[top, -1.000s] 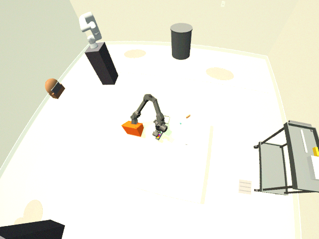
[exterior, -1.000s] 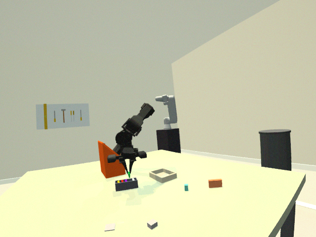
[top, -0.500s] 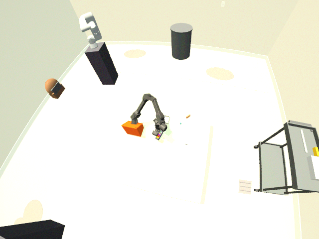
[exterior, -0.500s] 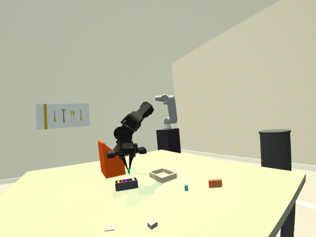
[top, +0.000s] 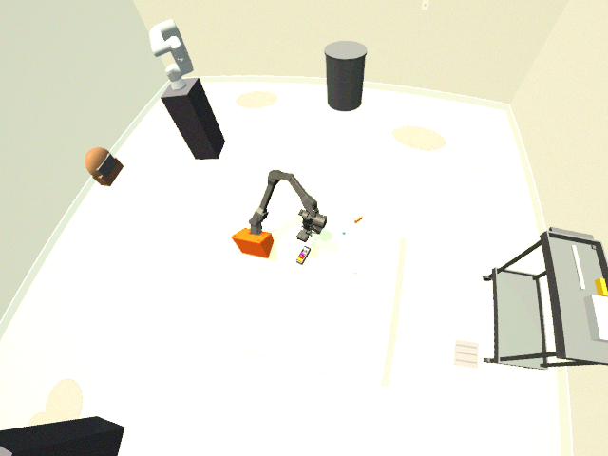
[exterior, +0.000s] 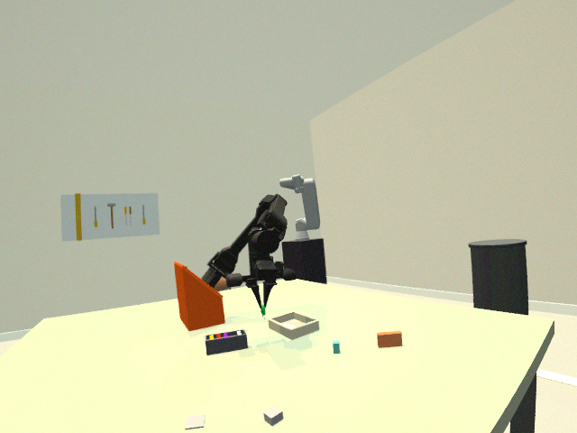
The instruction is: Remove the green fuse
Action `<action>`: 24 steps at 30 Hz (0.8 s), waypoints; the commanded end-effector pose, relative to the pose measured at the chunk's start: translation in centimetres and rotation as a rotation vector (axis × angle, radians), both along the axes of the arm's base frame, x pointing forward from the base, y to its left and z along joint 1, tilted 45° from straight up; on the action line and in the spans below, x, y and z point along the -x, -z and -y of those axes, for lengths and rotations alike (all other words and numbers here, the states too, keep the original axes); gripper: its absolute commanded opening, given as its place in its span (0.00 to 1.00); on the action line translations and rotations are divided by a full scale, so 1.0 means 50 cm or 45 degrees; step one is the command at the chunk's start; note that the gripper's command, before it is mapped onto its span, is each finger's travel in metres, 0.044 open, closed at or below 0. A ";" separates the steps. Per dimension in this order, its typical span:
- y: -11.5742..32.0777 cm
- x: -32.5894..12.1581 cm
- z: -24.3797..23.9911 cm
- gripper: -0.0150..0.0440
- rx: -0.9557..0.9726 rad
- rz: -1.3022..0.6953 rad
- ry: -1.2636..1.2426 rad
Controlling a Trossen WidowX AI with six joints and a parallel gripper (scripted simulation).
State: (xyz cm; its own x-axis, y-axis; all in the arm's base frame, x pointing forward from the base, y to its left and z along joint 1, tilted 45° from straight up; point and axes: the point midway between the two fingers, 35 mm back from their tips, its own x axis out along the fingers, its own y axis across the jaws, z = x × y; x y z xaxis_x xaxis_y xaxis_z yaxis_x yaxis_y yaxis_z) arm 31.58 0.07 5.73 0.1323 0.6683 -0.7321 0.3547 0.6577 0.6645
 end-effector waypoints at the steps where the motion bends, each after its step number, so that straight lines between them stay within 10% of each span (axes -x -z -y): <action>1: -0.036 -0.003 -0.037 0.25 -0.007 0.000 0.003; 24: -0.127 0.011 -0.173 0.25 -0.041 0.005 -0.003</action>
